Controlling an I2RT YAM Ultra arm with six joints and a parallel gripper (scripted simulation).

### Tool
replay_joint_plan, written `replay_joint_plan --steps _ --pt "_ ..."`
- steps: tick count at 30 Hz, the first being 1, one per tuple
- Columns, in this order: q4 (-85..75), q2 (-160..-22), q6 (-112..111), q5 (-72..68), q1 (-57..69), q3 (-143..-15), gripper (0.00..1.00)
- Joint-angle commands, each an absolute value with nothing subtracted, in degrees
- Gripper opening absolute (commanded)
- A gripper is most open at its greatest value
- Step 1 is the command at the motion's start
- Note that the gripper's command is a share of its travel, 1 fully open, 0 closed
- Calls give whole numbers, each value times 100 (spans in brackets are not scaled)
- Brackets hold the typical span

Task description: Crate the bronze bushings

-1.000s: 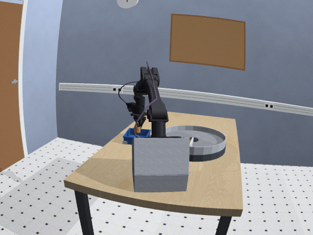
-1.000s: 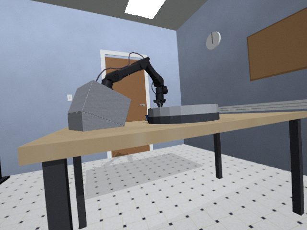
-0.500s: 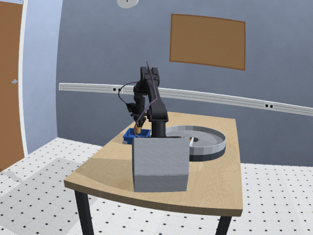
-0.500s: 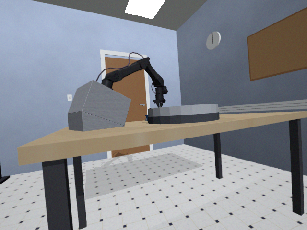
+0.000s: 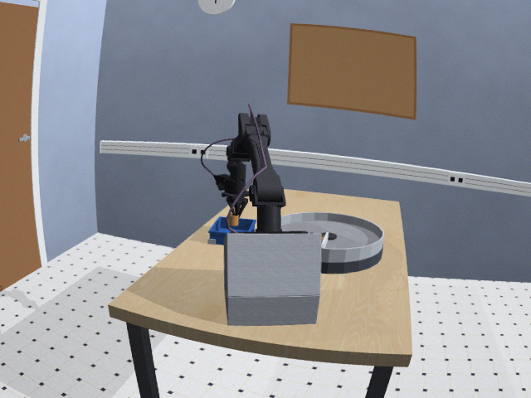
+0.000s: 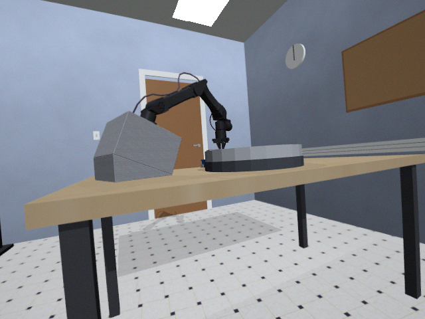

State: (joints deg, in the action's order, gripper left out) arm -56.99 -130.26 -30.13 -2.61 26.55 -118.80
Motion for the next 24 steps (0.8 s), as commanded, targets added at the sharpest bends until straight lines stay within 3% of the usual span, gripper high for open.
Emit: replay_joint_plan --steps 1,24 --pt "-5643 -12831 -2995 -196 2687 -11902 0" --pt "-5540 -13089 -2999 -195 2679 -11758 0"
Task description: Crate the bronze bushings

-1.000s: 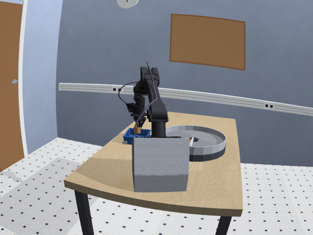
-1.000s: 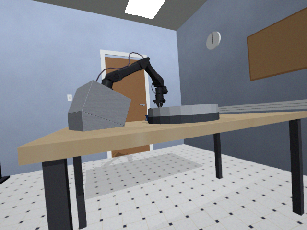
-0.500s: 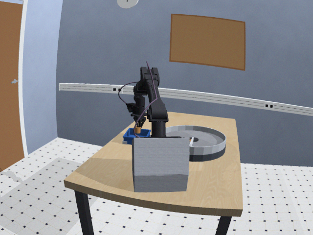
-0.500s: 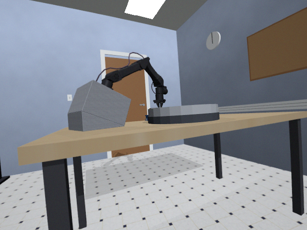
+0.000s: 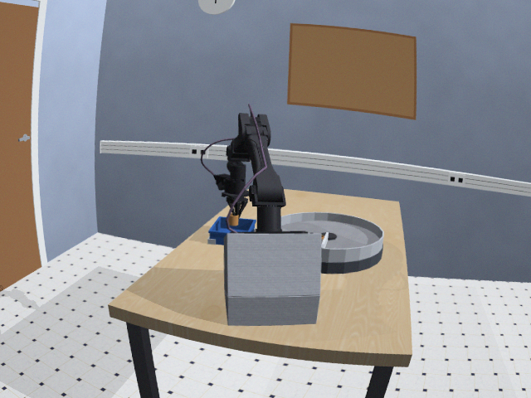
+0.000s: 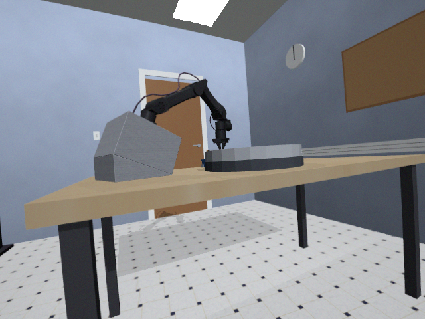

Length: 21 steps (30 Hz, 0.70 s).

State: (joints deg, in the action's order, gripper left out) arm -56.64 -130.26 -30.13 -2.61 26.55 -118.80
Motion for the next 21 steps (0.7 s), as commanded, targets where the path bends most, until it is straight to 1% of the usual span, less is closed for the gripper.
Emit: replay_joint_plan --steps 1,21 --pt "-5522 -13101 -3000 -195 2677 -11747 0" --pt "-5154 -13444 -3031 -192 2637 -11847 0"
